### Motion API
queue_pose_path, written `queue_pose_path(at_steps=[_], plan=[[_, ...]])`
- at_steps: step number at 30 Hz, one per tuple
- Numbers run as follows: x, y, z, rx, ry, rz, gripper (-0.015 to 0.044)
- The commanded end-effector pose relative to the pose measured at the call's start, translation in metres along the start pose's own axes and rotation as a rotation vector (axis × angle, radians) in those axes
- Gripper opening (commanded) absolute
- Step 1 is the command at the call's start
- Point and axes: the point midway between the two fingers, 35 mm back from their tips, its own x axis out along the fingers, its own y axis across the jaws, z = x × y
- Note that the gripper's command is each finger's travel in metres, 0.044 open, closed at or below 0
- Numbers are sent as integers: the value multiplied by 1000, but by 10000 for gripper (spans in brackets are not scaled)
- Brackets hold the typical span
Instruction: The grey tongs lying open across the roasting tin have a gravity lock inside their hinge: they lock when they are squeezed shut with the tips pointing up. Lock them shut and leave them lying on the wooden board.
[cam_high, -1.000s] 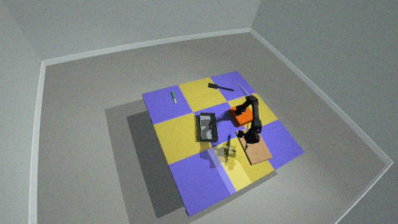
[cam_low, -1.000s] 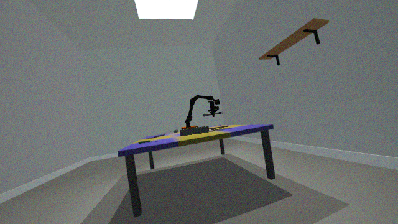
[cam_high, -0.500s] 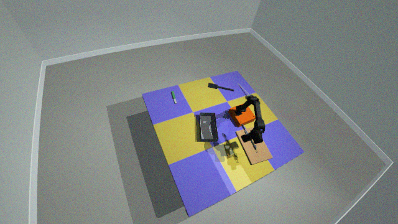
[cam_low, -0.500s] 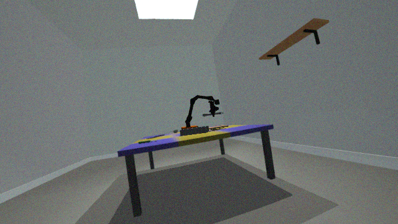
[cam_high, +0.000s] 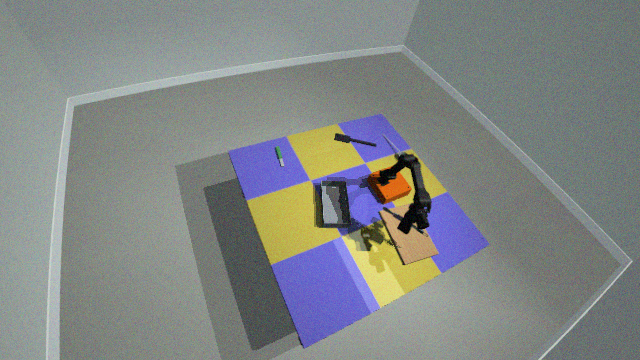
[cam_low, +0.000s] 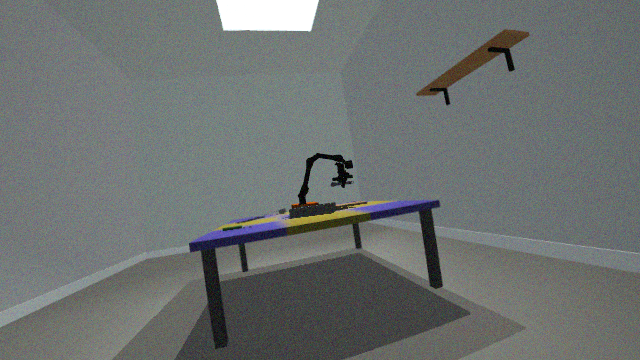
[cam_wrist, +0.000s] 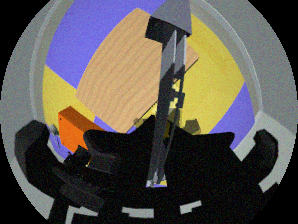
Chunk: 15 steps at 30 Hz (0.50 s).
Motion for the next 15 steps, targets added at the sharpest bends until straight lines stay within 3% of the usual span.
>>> queue_pose_path(at_steps=[1, 15], plan=[[-3, 4, 4, -129, -2, -10, -150], [-2, 22, 20, -689, -1, -10, -150]])
